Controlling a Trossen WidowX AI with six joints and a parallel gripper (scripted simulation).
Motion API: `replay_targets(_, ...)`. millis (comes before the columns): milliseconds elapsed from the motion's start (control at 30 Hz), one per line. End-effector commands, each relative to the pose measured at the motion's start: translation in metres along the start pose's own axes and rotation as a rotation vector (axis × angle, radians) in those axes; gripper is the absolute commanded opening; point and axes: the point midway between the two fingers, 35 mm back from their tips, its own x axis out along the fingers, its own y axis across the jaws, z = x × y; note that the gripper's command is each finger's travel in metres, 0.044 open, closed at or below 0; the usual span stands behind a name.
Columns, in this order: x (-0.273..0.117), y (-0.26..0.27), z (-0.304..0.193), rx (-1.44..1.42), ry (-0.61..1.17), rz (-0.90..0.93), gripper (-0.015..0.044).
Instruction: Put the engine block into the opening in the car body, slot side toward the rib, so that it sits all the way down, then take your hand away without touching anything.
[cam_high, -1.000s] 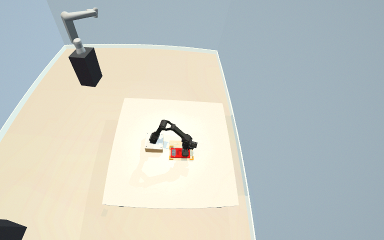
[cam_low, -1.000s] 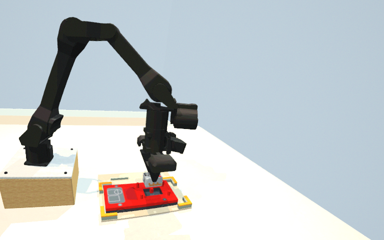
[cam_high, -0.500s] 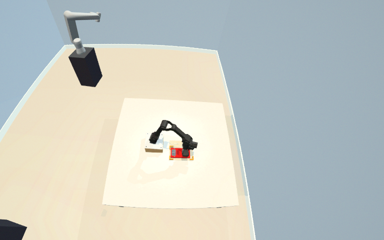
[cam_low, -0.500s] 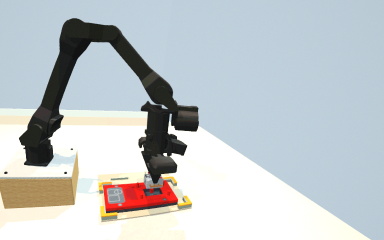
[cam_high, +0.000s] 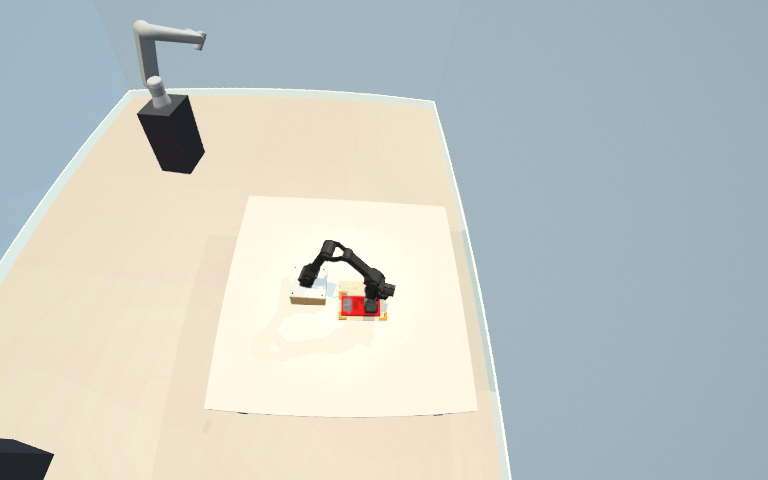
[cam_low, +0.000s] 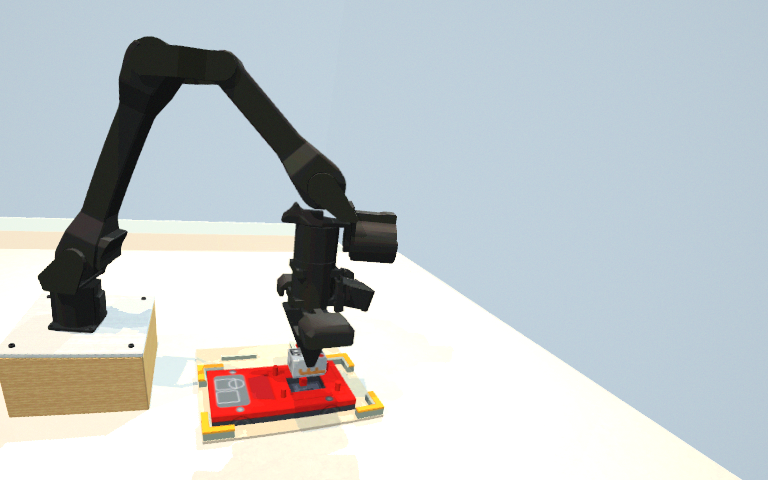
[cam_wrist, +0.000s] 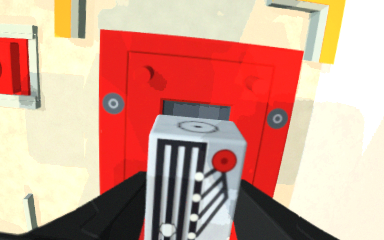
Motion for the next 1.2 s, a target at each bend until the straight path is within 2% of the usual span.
replay_targets(0, 0.0006, -0.001, -0.0001, -0.006, 0.0, -0.004, 0.0159)
replay_targets(1167, 0.0069, -0.0022, -0.0004, -0.01, 0.001, -0.004, 0.0159)
